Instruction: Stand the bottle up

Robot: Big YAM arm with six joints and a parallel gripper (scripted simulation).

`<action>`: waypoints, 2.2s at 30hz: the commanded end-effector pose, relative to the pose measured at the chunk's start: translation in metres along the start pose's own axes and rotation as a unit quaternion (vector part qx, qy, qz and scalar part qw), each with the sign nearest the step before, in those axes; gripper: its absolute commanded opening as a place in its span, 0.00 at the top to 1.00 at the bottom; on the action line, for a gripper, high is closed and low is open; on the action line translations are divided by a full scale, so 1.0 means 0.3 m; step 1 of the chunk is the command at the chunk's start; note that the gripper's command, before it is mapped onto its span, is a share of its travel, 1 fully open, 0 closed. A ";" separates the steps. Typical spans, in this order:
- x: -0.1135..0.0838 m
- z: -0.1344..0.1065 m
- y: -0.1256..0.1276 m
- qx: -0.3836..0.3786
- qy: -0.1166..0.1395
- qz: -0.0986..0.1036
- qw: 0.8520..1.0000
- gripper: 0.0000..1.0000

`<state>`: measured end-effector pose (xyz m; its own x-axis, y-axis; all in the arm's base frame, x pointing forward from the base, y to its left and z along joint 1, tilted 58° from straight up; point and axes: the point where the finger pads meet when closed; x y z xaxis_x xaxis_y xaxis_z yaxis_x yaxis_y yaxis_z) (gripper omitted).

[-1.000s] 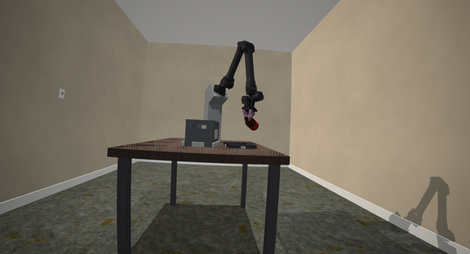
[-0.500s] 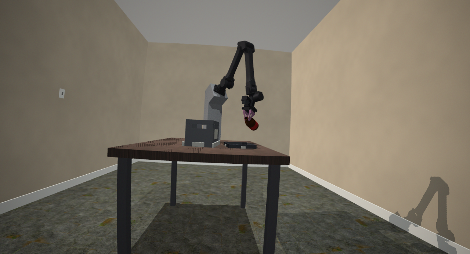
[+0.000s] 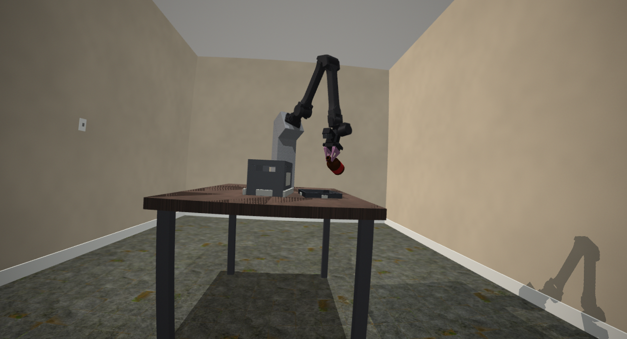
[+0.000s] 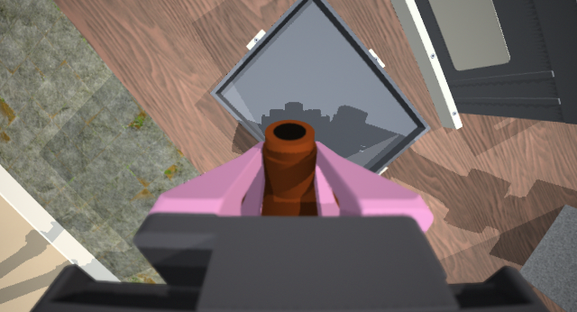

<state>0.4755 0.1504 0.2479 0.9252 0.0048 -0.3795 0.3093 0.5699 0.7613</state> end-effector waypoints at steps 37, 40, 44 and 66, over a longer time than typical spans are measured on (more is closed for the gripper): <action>-0.010 -0.012 0.005 0.007 -0.067 0.000 0.998 1.00; -0.010 -0.012 0.005 0.007 -0.067 0.000 0.998 1.00; -0.010 -0.012 0.005 0.007 -0.067 0.000 0.998 1.00; -0.010 -0.012 0.005 0.007 -0.067 0.000 0.998 1.00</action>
<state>0.4744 0.1511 0.2493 0.9435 -0.1098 -0.3126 0.3176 0.5678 0.7594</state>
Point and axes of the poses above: the point where the finger pads meet when closed, its own x axis out along the fingers, its own y axis across the jaws, z = x × y, and after that the axes turned 5 degrees about -x, right-handed
